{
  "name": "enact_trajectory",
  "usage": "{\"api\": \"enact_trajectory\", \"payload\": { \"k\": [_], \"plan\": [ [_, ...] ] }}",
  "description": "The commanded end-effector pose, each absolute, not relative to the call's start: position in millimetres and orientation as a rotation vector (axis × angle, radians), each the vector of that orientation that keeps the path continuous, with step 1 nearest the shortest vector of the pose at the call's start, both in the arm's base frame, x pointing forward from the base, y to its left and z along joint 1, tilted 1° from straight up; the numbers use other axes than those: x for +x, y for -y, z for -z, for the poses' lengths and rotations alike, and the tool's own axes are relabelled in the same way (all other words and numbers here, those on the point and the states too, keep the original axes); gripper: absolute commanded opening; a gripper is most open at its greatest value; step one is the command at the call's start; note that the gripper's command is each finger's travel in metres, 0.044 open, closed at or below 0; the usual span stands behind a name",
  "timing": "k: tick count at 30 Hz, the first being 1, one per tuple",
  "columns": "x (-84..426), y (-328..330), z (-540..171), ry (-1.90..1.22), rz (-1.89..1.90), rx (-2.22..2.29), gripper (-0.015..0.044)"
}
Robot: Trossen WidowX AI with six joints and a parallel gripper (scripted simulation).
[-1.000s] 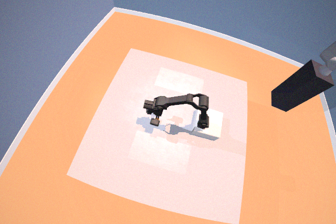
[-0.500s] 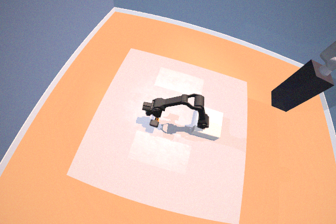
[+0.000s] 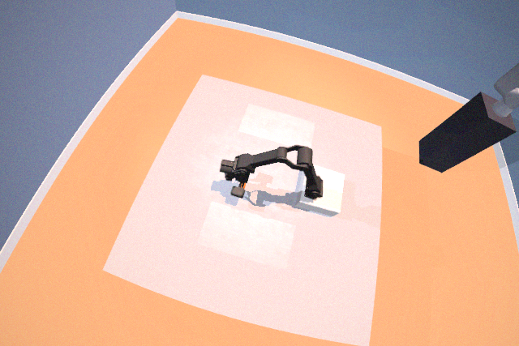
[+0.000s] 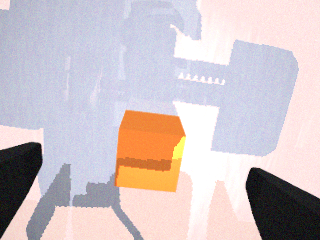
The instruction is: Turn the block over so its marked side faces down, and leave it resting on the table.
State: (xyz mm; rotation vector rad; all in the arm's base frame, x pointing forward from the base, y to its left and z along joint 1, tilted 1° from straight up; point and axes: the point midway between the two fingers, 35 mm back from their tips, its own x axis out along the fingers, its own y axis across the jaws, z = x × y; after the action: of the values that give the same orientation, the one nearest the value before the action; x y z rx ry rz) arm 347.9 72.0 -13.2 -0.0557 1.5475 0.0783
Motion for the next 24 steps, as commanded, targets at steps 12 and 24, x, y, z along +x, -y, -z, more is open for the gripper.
{"api": "enact_trajectory", "payload": {
  "k": [12,24],
  "plan": [
    [344.6,-72.3,40.6,-1.559,-0.081,-0.056,0.0440],
    [344.6,-72.3,40.8,-1.559,-0.081,-0.056,0.0151]
  ]
}}
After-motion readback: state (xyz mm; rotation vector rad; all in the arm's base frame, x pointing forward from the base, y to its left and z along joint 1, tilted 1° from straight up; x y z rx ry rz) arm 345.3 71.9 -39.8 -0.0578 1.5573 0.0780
